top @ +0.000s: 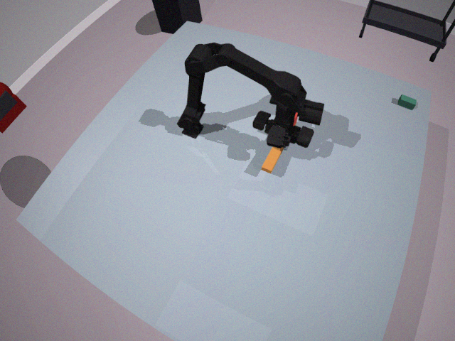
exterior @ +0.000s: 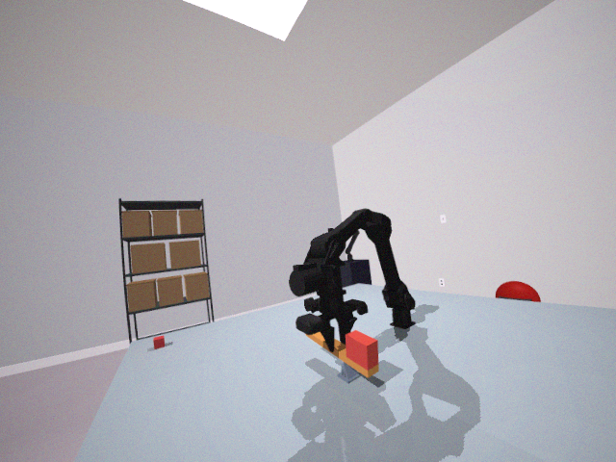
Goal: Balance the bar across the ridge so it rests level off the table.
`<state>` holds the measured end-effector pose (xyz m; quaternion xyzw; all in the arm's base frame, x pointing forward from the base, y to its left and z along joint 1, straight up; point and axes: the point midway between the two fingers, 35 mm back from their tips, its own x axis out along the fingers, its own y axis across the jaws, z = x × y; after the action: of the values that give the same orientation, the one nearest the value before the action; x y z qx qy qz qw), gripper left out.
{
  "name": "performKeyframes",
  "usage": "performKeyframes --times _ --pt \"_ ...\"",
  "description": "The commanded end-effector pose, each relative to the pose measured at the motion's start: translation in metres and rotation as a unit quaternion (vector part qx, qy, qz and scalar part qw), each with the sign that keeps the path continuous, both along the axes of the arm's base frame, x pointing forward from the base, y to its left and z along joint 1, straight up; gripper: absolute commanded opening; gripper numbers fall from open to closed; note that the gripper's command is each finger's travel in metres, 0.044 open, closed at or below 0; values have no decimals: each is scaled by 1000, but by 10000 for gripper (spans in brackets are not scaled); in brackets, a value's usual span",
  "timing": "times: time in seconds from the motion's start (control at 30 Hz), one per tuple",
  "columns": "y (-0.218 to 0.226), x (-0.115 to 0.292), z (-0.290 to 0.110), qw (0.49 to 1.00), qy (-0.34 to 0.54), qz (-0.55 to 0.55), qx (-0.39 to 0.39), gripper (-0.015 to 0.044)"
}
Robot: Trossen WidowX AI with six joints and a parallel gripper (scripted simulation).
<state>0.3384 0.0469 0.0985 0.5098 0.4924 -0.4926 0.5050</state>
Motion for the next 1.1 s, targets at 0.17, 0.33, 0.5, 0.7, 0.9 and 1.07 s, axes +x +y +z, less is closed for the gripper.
performKeyframes --times 0.17,0.33,0.5,0.7,0.9,1.07 --pt "0 0 -1 1000 -1 -1 0 0" --pt "0 0 -2 1000 -1 -1 0 0" --pt "0 0 -2 1000 -1 -1 0 0" --pt "0 0 -3 1000 -1 -1 0 0" --pt "0 0 -3 1000 -1 -1 0 0" --pt "0 0 -3 1000 -1 -1 0 0"
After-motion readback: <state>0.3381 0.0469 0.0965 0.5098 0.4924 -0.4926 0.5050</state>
